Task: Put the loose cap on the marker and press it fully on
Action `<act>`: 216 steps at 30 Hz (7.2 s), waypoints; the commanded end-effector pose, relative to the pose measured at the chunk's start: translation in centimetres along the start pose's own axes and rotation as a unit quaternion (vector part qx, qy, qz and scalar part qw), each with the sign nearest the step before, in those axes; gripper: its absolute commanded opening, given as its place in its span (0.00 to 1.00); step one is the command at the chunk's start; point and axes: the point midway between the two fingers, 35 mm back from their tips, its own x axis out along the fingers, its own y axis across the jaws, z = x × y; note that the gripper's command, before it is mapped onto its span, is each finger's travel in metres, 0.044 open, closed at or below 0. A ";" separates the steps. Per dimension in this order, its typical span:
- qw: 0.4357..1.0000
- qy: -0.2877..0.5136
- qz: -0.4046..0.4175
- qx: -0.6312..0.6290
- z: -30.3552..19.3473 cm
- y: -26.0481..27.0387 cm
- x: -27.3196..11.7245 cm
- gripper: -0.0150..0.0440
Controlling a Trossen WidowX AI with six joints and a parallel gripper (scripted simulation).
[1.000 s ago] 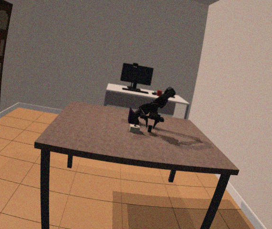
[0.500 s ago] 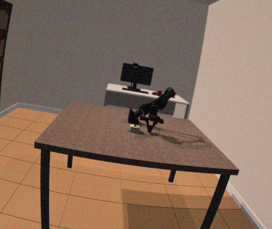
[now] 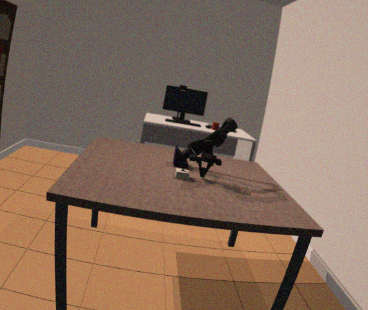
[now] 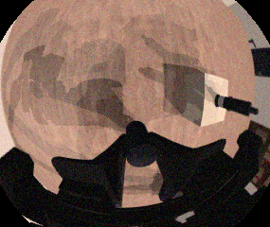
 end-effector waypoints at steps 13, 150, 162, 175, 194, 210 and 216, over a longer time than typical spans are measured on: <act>1.000 0.000 -0.002 -0.002 0.0 0.0 -4.1 0.25; 1.000 0.000 -0.008 -0.004 4.6 -12.3 -11.9 1.00; 1.000 -0.001 -0.006 -0.022 4.3 -12.5 -11.7 0.69; 1.000 -0.001 -0.006 -0.022 4.3 -12.5 -11.7 0.25; 1.000 -0.001 -0.006 -0.022 4.3 -12.5 -10.5 0.25; 1.000 -0.001 -0.006 -0.022 4.3 -12.5 -8.4 0.25; 1.000 -0.001 -0.006 -0.022 4.3 -12.5 -7.7 0.25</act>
